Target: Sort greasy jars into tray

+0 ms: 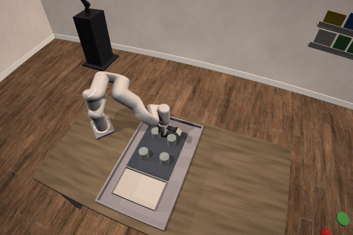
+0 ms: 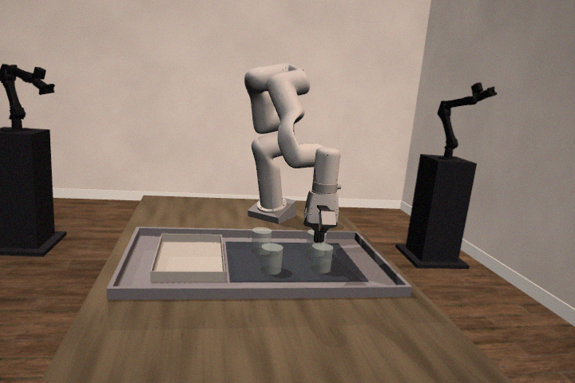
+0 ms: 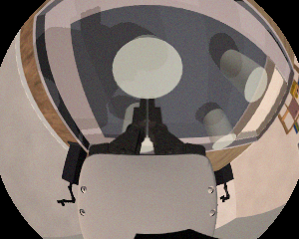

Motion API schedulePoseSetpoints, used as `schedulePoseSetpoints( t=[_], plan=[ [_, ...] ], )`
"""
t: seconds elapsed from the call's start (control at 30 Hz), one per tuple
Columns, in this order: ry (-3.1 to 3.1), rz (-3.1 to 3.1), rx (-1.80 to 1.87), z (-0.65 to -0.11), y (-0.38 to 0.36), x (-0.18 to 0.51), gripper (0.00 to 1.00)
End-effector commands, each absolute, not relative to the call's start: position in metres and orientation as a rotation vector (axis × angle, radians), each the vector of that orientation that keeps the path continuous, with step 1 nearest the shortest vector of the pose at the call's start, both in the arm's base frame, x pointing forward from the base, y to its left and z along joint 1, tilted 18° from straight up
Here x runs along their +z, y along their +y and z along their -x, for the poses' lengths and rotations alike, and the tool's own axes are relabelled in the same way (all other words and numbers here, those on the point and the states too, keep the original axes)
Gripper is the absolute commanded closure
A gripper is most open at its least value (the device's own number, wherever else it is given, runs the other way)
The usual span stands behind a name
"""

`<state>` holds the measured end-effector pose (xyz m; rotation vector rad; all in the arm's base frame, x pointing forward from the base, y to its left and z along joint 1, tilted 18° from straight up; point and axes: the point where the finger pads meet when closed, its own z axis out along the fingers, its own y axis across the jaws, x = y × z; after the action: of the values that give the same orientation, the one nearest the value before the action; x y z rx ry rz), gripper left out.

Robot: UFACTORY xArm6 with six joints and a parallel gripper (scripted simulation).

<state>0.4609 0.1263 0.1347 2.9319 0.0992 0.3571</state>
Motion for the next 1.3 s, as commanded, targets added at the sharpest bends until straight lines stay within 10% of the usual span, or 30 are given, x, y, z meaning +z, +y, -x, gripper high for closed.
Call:
schedulePoseSetpoints(
  t=[0.0,1.27],
  plan=[
    [0.1,-2.932,0.361,-0.454,0.126,0.131,1.0],
    [0.1,-2.932,0.361,-0.444,0.124,0.125,1.0]
  ],
)
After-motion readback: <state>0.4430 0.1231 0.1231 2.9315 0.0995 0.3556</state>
